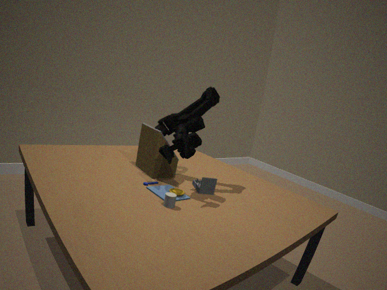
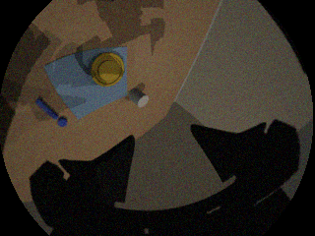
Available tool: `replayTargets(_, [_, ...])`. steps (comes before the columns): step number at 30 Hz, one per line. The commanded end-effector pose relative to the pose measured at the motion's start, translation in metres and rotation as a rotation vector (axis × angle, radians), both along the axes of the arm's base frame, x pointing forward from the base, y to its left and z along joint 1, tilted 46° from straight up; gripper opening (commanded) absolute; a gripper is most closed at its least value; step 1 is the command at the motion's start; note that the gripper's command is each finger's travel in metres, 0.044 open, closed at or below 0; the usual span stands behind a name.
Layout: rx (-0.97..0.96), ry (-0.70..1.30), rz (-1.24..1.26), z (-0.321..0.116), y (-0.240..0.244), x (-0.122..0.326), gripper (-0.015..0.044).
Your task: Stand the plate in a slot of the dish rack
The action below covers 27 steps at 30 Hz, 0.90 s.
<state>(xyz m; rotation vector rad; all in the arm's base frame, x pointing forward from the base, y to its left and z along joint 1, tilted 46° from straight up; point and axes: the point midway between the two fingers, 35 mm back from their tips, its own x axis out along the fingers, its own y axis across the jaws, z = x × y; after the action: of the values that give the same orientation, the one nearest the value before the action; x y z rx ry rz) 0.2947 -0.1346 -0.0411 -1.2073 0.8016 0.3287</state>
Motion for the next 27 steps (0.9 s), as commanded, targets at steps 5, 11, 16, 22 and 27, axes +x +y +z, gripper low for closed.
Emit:
replayTargets(5, [0.216,0.067,-0.062,-0.019,0.007,0.009,0.0400])
replayTargets(11, [0.379,0.129,-0.121,-0.031,0.013,0.014,0.0400])
replayTargets(16, [0.513,0.186,-0.179,-0.039,0.018,0.018,0.0400])
replayTargets(22, [0.670,0.260,-0.259,-0.047,0.025,0.021,0.0400])
replayTargets(27, [0.798,0.326,-0.333,-0.051,0.031,0.023,0.0400])
